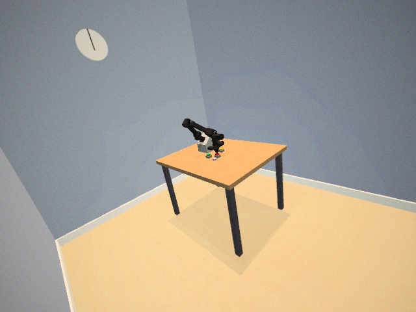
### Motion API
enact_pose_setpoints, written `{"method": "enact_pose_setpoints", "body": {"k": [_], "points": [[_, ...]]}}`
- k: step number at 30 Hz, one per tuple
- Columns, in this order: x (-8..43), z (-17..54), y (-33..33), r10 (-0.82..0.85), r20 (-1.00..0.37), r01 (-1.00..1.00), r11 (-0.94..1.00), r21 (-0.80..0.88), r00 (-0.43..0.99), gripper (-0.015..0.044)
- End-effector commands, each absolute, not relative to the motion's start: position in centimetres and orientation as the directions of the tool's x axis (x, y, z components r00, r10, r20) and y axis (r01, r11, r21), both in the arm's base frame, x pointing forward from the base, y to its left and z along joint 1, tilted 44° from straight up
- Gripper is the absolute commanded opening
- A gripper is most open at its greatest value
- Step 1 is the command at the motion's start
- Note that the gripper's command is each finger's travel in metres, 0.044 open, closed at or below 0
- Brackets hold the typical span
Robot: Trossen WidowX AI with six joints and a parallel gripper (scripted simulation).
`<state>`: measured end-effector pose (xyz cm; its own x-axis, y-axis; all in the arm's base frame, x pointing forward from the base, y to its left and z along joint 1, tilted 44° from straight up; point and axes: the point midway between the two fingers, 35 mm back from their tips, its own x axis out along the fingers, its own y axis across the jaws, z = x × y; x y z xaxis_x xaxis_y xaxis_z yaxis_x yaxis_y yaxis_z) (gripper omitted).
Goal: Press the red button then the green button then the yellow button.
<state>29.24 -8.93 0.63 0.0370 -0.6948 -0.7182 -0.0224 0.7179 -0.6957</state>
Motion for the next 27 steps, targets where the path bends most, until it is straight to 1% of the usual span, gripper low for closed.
{"method": "enact_pose_setpoints", "body": {"k": [1,22,27], "points": [[28.9,0.0,-9.5,-0.699,-0.714,-0.033,0.714,-0.7,0.028,0.002],[28.9,-0.2,-9.7,-0.699,-0.714,-0.033,0.713,-0.7,0.028,0.002],[28.8,2.3,-7.2,-0.698,-0.715,-0.033,0.714,-0.699,0.028,0.002]]}}
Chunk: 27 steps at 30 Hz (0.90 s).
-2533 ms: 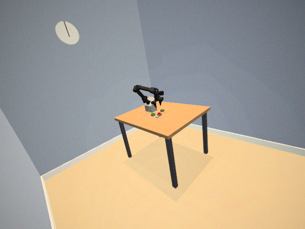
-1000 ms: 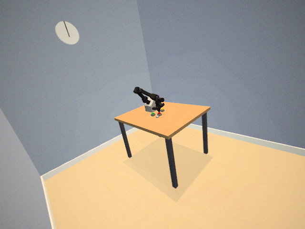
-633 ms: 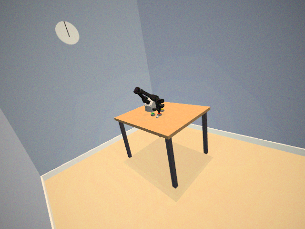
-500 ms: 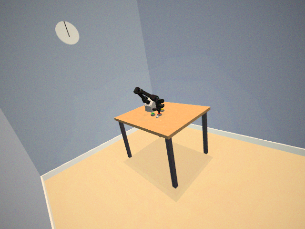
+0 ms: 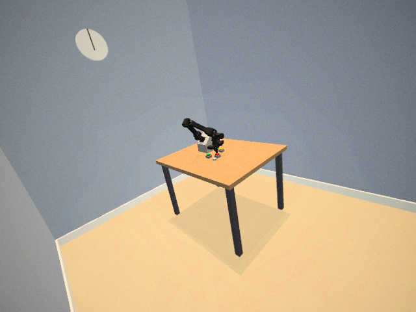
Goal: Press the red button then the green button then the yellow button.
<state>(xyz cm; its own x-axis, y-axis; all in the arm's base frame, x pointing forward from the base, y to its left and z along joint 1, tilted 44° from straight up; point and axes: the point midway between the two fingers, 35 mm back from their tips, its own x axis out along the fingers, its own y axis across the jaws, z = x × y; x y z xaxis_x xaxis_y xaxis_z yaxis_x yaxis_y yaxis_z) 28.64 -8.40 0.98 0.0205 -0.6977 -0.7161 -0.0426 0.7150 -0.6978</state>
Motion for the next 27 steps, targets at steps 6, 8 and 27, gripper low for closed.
{"method": "enact_pose_setpoints", "body": {"k": [6,8,27], "points": [[28.9,3.9,-5.6,-0.696,-0.718,-0.033,0.717,-0.696,0.028,0.002],[28.8,5.9,-3.6,-0.696,-0.718,-0.034,0.717,-0.696,0.028,0.002],[20.2,9.7,-6.3,-0.698,-0.716,-0.037,0.715,-0.698,0.024,0.002]]}}
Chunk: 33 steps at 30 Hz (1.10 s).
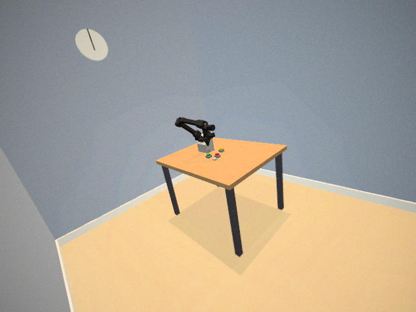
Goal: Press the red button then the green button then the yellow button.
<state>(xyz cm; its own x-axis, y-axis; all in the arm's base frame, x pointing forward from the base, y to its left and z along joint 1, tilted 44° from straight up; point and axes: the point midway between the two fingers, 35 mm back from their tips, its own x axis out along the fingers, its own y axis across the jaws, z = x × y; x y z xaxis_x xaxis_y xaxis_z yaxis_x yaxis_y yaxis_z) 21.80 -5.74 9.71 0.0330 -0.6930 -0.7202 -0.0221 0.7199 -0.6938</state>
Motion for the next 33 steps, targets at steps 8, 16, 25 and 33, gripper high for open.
{"method": "enact_pose_setpoints", "body": {"k": [8,16,25,33], "points": [[20.3,8.5,-7.4,-0.696,-0.717,-0.049,0.716,-0.696,0.022,0.002],[20.3,5.3,-10.7,-0.7,-0.714,-0.036,0.713,-0.7,0.024,0.002],[20.4,4.7,-11.3,-0.699,-0.715,-0.036,0.714,-0.7,0.024,0.002],[20.5,3.7,-12.2,-0.699,-0.714,-0.036,0.713,-0.7,0.024,0.002]]}}
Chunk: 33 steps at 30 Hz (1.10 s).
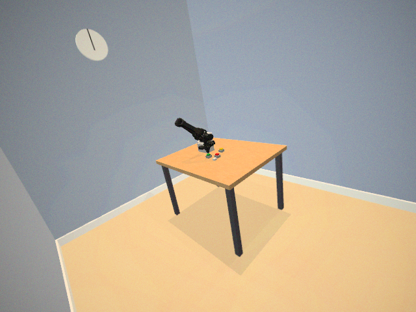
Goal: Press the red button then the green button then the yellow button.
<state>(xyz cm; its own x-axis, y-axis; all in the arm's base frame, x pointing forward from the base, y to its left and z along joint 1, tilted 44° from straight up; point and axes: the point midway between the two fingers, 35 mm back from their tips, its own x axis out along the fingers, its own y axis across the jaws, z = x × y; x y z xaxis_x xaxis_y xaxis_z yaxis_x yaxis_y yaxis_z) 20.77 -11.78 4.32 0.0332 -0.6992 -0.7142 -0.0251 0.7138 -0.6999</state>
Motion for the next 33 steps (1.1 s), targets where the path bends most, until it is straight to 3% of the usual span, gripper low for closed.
{"method": "enact_pose_setpoints", "body": {"k": [1,27,33], "points": [[20.4,3.6,-12.3,-0.699,-0.714,-0.036,0.713,-0.7,0.024,0.002],[20.4,2.8,-13.1,-0.701,-0.713,-0.036,0.712,-0.701,0.024,0.002],[20.3,5.3,-10.7,-0.7,-0.714,-0.036,0.713,-0.7,0.024,0.002]]}}
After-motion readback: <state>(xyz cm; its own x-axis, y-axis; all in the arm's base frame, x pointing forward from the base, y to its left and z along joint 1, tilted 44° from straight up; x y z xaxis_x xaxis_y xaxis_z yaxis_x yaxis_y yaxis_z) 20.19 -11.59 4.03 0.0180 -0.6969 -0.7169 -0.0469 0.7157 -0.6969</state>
